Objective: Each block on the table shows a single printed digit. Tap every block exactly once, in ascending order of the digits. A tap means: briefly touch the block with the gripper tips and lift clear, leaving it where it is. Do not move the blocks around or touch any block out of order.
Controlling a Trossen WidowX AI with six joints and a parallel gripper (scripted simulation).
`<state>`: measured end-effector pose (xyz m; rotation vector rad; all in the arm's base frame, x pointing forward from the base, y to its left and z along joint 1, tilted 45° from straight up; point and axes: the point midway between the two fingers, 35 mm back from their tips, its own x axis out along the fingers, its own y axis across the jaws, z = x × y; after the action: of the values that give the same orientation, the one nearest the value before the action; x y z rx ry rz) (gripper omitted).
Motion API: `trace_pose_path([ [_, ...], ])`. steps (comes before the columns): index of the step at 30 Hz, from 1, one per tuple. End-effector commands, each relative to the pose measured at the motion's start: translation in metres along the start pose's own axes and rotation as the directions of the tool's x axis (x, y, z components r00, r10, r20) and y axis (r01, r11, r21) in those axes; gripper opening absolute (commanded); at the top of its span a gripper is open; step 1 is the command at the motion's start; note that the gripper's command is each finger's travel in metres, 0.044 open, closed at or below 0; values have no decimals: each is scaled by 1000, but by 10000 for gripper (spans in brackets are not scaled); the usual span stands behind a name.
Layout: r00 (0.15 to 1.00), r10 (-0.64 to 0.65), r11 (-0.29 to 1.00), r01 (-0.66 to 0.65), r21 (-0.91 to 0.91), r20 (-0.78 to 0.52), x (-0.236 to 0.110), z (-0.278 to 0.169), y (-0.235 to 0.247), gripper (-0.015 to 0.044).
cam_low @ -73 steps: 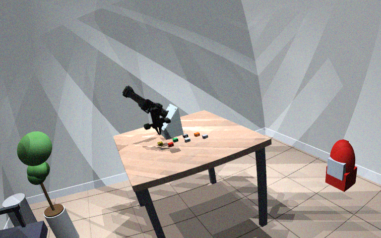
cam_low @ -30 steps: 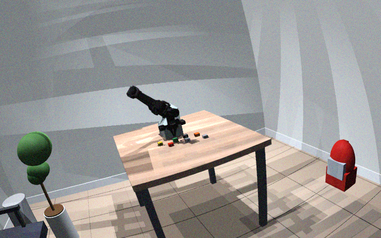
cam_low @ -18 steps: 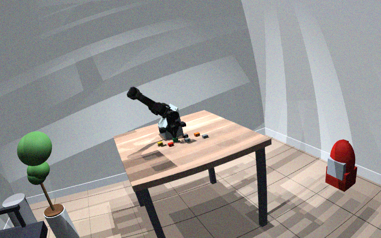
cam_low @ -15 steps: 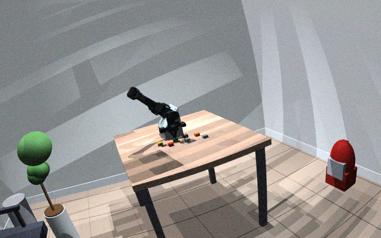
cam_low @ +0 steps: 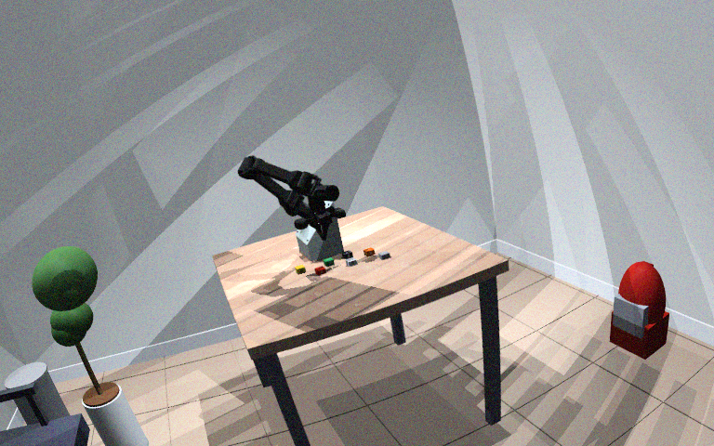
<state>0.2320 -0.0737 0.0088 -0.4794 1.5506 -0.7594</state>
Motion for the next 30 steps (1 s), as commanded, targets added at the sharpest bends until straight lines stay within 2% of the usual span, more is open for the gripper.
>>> trace_pose_path([
  [1, 1000, 7, 1000, -7, 17, 9, -31, -1, -3, 20],
  [6, 1000, 9, 1000, -9, 17, 10, -32, 3, 5, 20],
  [16, 1000, 17, 1000, -17, 19, 13, -35, 30, 133, 20],
  [21, 1000, 16, 1000, -16, 20, 13, -34, 29, 143, 20],
  [23, 1000, 17, 1000, -17, 20, 13, -21, 31, 144, 20],
  [27, 1000, 12, 1000, -13, 21, 13, 44, 31, 143, 20],
  [30, 1000, 12, 1000, -12, 21, 13, 47, 30, 143, 20],
])
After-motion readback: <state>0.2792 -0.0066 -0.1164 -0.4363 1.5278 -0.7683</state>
